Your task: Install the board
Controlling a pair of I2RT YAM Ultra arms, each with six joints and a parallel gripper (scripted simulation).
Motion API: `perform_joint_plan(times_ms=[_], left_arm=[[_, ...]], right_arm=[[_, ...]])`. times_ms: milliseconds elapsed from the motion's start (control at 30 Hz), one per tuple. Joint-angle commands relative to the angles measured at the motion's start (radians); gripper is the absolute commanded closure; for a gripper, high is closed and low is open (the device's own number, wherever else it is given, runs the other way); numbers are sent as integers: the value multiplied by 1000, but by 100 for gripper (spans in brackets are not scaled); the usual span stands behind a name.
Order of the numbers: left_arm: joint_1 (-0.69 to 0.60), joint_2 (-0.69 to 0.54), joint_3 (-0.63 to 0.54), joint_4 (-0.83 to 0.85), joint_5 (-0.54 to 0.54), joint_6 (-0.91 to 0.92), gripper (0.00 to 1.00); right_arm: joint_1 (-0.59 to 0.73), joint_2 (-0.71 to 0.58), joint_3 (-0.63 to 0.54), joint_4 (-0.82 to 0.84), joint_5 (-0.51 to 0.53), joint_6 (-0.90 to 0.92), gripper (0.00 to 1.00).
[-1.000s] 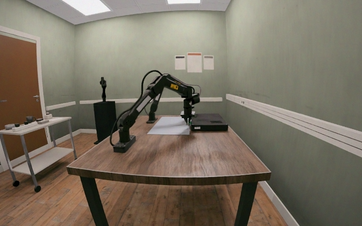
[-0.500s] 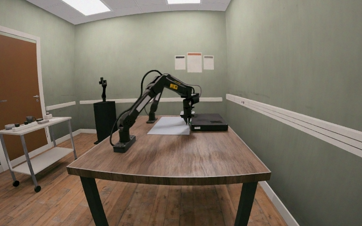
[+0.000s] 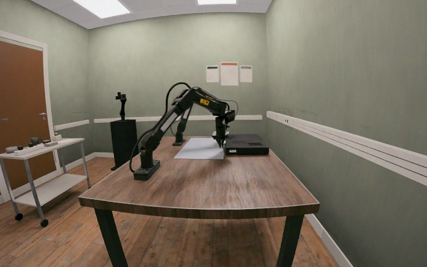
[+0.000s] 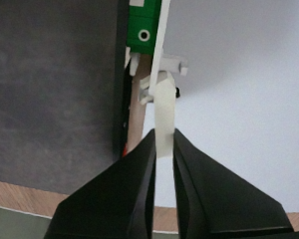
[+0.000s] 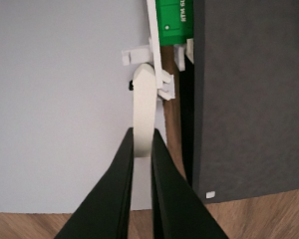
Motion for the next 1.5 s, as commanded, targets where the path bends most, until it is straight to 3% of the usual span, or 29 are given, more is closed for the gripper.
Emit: perform_joint_plan(times_ms=[0,267,533,1067,1200,1467], left_arm=[[-10,-13,5,3,-14,-28,97],[-10,-13,6,7,-15,-28,97],[-12,-31,-25,18,-12,-186,97],[-14,-33,-28,20,-15,-199,97],[-12,-38,-34,21,-10,-330,97],[-21,-54,-55,25,-3,-417,97]], right_arm=[[-1,-28,-15,16,18,27,97],[0,-28,-16,7,18,27,97],[23,-56,-65,57,51,186,97],[20,-61,-74,62,59,204,97],[31,-66,-82,87,89,347,97],[58,-87,-119,106,115,443,97]])
